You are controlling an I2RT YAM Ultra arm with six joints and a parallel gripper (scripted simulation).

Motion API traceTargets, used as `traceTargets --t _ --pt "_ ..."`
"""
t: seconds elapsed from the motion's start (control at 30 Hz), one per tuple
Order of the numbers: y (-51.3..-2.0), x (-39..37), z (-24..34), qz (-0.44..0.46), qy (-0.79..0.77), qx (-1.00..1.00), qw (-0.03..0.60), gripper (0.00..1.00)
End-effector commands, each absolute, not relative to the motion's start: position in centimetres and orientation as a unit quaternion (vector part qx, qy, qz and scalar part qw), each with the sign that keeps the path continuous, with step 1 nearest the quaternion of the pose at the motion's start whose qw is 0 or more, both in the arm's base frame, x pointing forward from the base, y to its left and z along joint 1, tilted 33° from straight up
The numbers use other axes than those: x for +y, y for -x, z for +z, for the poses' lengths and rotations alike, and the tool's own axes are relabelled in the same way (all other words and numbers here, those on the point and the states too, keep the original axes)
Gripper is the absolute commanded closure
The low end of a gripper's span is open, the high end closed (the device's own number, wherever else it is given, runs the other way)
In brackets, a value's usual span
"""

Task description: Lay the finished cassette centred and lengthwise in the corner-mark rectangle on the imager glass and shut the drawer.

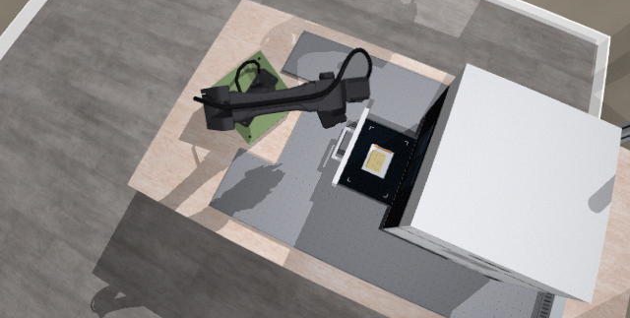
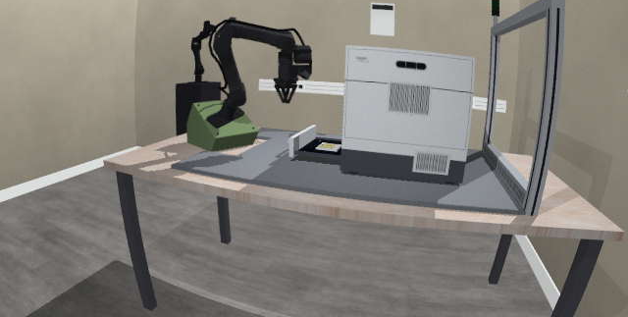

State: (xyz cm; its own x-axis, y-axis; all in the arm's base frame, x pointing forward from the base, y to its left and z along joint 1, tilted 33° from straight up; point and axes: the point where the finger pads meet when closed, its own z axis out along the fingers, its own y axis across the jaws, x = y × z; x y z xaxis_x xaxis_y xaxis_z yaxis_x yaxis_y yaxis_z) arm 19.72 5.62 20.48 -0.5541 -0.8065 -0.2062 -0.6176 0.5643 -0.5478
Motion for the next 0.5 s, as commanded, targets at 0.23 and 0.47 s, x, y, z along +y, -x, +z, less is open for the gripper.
traceTargets --t 0.23,0.47 --pt "-19.77 5.83 21.27 -0.163 0.237 0.926 0.246 0.65" --pt "-19.76 5.87 21.27 -0.133 0.146 0.947 0.253 0.65"
